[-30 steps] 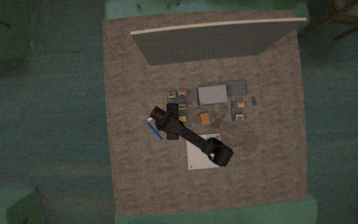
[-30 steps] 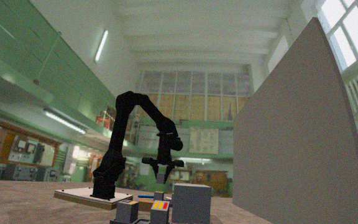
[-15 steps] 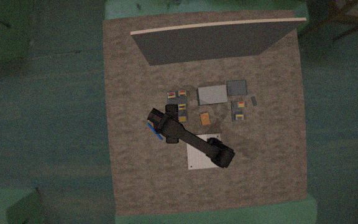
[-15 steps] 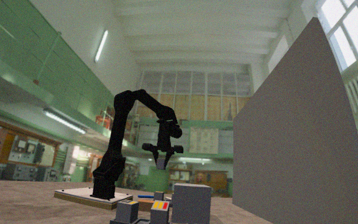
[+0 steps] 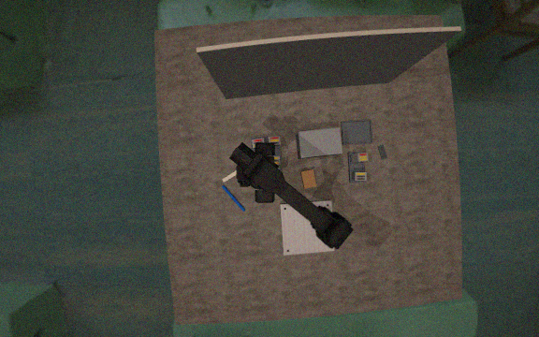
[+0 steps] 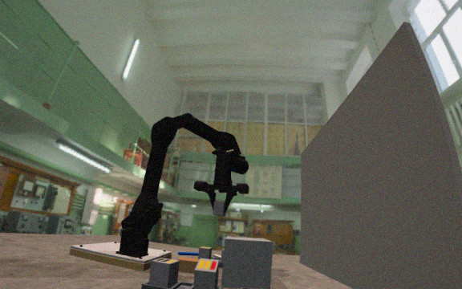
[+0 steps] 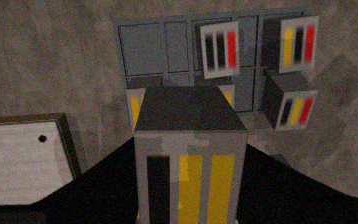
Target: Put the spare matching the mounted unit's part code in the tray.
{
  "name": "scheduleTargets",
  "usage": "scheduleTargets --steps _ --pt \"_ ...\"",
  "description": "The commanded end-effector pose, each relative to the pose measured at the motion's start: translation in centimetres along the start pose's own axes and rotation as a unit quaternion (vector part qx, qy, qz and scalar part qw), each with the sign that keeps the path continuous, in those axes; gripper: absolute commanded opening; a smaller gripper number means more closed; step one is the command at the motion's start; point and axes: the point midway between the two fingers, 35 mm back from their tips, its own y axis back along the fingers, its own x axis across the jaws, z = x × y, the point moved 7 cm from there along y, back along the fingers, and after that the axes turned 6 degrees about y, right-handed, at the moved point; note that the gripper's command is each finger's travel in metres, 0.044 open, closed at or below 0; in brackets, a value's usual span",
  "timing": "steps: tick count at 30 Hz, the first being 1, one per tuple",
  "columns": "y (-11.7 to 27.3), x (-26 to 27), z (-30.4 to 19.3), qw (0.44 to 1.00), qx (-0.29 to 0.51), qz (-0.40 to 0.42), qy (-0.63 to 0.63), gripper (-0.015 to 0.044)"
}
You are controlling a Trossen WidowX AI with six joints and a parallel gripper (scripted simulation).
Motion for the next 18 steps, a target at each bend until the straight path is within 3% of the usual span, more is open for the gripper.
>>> scheduleTargets --steps 1,18 --pt "0.1 -1.7 -1.0 1.0 0.0 -0.001 -0.002 0.0" --pt "0.4 -8.3 -7.3 1.0 0.001 -0.009 -0.025 0.0"
